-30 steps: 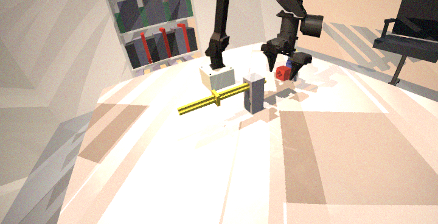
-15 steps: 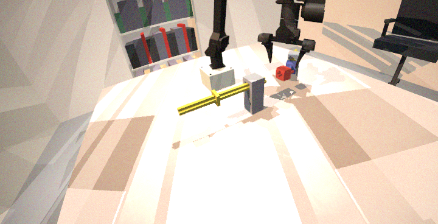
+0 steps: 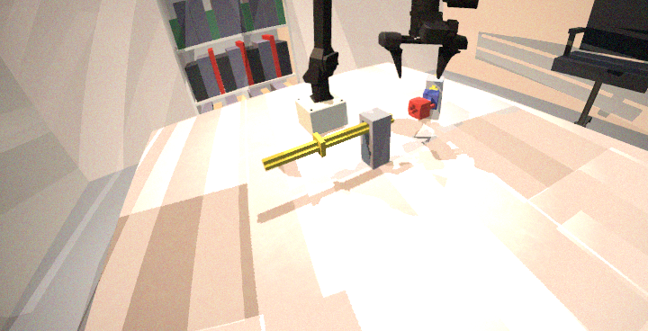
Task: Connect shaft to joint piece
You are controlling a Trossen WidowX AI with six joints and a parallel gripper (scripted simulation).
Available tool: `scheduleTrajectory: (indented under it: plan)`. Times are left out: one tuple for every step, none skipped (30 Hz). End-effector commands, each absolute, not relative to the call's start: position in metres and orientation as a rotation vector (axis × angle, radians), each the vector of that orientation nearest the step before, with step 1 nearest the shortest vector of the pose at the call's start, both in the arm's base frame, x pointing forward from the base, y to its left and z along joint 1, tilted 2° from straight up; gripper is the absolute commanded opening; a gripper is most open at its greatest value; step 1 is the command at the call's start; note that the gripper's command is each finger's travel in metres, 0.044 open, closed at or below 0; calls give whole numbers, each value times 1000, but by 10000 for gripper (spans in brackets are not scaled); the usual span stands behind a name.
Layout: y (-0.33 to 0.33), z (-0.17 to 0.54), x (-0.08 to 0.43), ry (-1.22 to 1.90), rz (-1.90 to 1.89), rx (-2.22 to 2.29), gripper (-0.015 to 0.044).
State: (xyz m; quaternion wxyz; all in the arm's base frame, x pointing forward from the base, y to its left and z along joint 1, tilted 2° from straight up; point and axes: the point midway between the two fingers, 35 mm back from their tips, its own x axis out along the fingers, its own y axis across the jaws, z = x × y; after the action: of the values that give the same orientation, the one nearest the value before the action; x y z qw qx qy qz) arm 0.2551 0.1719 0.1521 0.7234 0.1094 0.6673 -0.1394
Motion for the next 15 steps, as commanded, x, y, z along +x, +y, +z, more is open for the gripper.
scheduleTrajectory:
  plan:
    - [170, 167, 254, 1493, -174, 137, 440]
    - [170, 170, 253, 1496, -145, 113, 440]
    - [170, 173, 253, 1499, -116, 89, 440]
    - [169, 176, 252, 1501, -87, 65, 440]
    - [169, 179, 251, 1503, -58, 42, 440]
    - [168, 182, 251, 1504, -29, 18, 440]
    - [167, 185, 250, 1505, 0, -6, 440]
    - [167, 188, 249, 1505, 29, -30, 440]
    - [166, 191, 248, 1505, 58, -54, 440]
    - [166, 194, 248, 1505, 87, -78, 440]
    - [165, 197, 247, 1504, 111, -98, 440]
    - [165, 198, 247, 1503, 125, -110, 440]
    - [165, 199, 246, 1503, 130, -113, 440]
    - [165, 199, 246, 1503, 130, -113, 440]
    - [165, 199, 246, 1503, 130, -113, 440]
